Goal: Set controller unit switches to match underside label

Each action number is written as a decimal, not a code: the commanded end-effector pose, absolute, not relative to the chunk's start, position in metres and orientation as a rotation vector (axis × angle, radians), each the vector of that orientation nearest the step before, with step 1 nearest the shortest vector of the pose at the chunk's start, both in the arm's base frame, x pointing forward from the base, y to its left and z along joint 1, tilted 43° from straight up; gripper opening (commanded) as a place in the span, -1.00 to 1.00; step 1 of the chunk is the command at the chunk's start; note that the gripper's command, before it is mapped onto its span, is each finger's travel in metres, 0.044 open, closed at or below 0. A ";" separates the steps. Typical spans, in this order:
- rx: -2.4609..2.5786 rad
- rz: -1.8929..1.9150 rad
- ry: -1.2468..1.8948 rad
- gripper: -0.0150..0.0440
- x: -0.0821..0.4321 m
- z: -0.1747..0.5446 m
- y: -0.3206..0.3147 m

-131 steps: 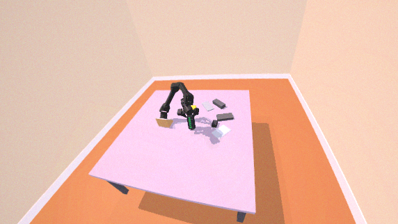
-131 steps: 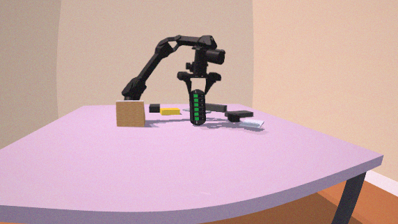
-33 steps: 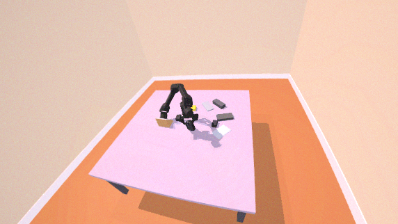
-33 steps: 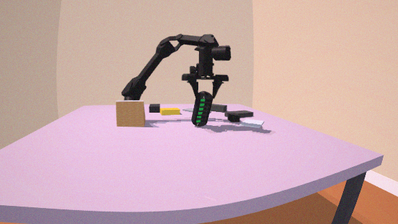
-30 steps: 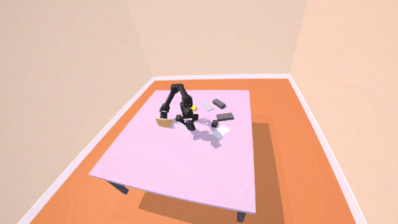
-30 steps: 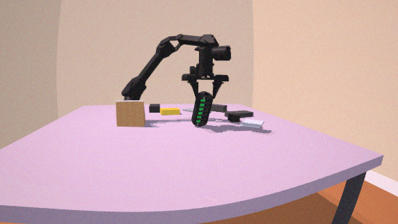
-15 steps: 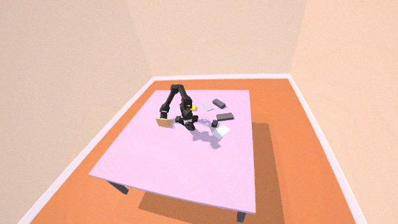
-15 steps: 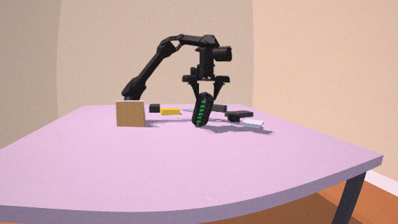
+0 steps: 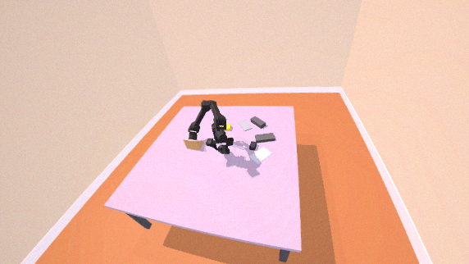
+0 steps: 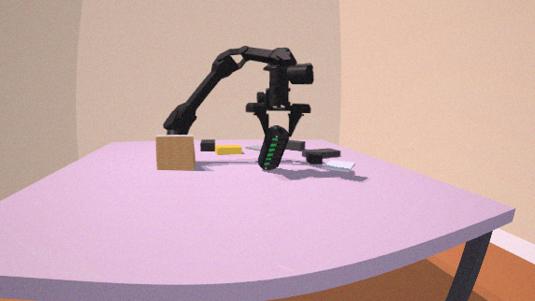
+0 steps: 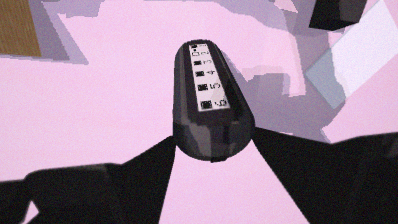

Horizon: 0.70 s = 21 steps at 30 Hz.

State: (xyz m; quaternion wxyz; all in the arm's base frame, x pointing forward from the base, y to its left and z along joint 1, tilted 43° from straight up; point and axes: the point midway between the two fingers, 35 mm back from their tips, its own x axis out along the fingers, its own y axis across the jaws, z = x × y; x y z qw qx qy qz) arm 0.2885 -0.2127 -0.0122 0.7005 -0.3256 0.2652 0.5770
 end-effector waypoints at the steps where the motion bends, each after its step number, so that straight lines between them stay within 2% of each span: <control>1: -0.714 1.302 0.586 0.65 0.289 -0.019 -0.209; 21: -0.714 1.302 0.586 0.65 0.291 -0.034 -0.213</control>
